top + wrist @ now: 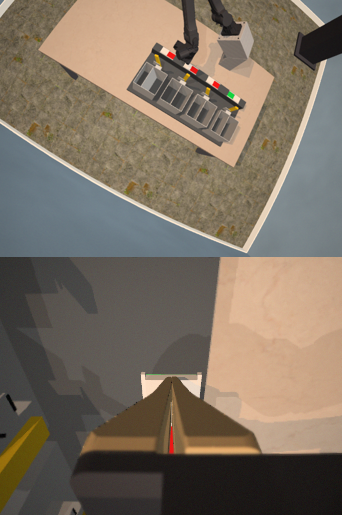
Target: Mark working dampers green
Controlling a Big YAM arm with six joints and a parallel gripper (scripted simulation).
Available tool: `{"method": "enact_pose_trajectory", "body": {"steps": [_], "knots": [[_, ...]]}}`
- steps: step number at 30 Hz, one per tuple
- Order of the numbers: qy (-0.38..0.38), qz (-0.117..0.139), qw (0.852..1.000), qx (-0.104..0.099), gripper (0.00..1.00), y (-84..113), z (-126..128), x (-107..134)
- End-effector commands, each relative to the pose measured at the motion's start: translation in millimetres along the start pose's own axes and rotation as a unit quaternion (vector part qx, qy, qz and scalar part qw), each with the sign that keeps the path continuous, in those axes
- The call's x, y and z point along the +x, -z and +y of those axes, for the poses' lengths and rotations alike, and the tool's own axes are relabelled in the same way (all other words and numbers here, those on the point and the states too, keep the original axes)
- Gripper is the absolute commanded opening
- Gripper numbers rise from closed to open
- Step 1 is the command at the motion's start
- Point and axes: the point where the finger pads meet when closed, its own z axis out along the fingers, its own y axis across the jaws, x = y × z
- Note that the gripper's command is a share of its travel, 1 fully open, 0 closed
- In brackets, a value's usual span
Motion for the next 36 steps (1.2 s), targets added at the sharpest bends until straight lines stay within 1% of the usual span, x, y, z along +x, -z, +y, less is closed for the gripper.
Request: {"method": "enact_pose_trajectory", "body": {"steps": [1, 11, 13, 18, 23, 36], "knots": [[-0.004, -0.001, 1.000, 0.003, 0.00, -4.6, -1.4, -0.1], [-0.001, 0.000, 1.000, 0.001, 0.00, -6.5, 0.6, 0.5], [-0.001, -0.001, 1.000, 0.004, 0.00, -9.1, -1.2, -1.2], [0.000, -0.001, 1.000, 0.001, 0.00, -11.1, 1.2, -0.5], [-0.001, -0.001, 1.000, 0.003, 0.00, -15.7, -0.7, -1.2], [0.001, 0.000, 1.000, 0.002, 0.00, -22.3, -0.5, 0.5]]}}
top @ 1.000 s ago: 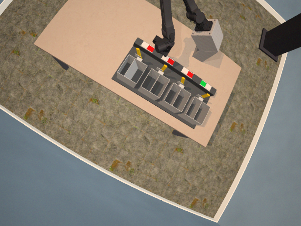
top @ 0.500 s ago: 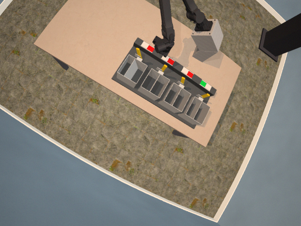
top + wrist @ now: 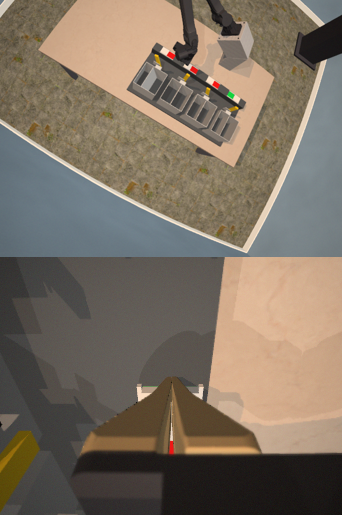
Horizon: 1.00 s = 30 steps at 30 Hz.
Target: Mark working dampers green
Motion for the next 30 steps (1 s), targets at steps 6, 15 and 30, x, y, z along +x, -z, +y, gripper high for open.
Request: {"method": "enact_pose_trajectory", "body": {"steps": [6, 15, 30], "knots": [[0.002, -0.001, 1.000, -0.002, 0.00, -6.8, 2.9, 0.1], [0.001, -0.001, 1.000, -0.001, 0.00, -8.7, 1.7, 0.4], [-0.002, -0.002, 1.000, -0.001, 0.00, -9.2, 1.4, -1.3]]}}
